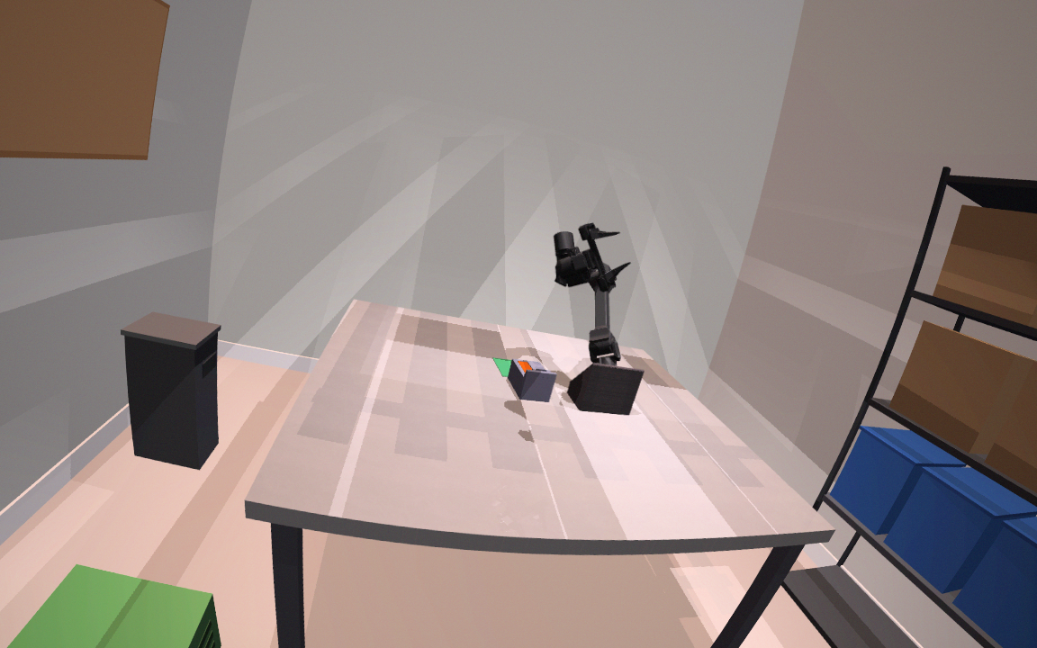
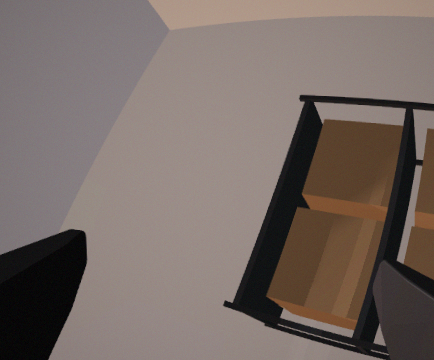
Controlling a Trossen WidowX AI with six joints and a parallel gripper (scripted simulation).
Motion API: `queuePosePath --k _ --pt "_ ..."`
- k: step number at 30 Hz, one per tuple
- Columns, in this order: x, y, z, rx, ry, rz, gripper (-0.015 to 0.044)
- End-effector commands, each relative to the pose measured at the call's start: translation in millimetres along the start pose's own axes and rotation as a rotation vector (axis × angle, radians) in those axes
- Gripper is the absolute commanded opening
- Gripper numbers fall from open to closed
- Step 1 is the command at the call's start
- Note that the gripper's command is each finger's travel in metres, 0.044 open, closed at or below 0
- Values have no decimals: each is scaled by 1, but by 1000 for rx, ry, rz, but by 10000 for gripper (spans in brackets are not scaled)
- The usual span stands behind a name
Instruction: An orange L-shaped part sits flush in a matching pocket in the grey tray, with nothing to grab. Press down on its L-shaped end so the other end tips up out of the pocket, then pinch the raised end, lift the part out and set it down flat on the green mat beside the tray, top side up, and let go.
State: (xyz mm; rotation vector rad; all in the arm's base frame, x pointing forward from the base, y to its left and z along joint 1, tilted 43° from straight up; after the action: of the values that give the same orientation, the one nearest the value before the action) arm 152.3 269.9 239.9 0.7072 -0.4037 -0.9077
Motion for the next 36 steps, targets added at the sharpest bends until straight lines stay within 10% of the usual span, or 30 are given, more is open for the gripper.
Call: queuePosePath --k 1,9,22,36 --pt "0 1 -3 -6 -15 -7 374" --pt "12 -11 -88 -170 -576 -29 180" --pt "54 -65 -136 -277 -1112 408 180" --pt "117 -110 -119 -305 -1307 1365 180"
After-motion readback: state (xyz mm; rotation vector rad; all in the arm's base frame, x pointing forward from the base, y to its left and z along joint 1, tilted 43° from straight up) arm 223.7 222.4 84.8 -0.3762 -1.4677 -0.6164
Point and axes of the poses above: the point midway between the two fingers, 35 mm back from their tips, its own x axis back along the fingers, its own y axis across the jaws, z = x × y, the point moved 6 cm from there along x, back along the fingers, and after that the axes turned 9 degrees about -x, right-handed, at the moved point
